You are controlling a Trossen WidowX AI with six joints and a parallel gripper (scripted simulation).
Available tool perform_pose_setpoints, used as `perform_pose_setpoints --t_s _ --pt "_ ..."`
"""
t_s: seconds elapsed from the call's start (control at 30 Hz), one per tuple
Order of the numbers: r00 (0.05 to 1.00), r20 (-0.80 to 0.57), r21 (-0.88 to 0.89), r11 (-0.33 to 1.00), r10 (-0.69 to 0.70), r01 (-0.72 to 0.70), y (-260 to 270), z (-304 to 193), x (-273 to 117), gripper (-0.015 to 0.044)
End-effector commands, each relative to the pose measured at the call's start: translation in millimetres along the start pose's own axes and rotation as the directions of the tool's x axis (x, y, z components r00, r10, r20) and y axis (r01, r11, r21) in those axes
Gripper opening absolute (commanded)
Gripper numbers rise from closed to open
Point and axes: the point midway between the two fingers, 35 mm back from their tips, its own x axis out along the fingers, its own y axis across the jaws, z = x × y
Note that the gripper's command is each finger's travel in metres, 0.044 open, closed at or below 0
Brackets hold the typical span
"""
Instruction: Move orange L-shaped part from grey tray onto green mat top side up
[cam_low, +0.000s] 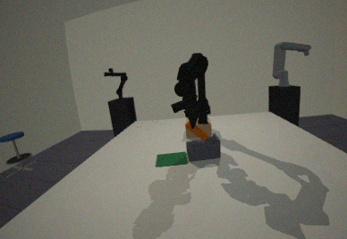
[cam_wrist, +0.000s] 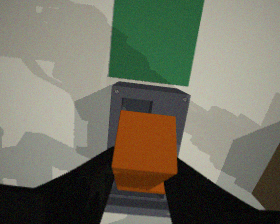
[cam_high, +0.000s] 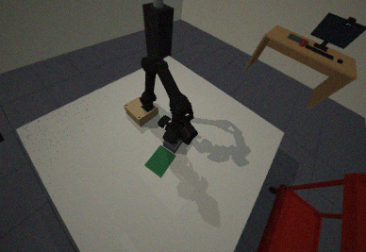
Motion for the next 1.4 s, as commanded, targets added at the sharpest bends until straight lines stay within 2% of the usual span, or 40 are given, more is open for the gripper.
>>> perform_pose_setpoints --t_s 0.0,0.87,1.37 --pt "1.000 0.000 -0.005 1.000 0.004 -0.004 -1 19 0 0.0000" --pt "1.000 0.008 -0.005 1.000 0.003 -0.003 -10 128 -1 0.0000" --pt "1.000 0.008 -0.005 1.000 0.003 -0.003 -10 131 12 0.0000"
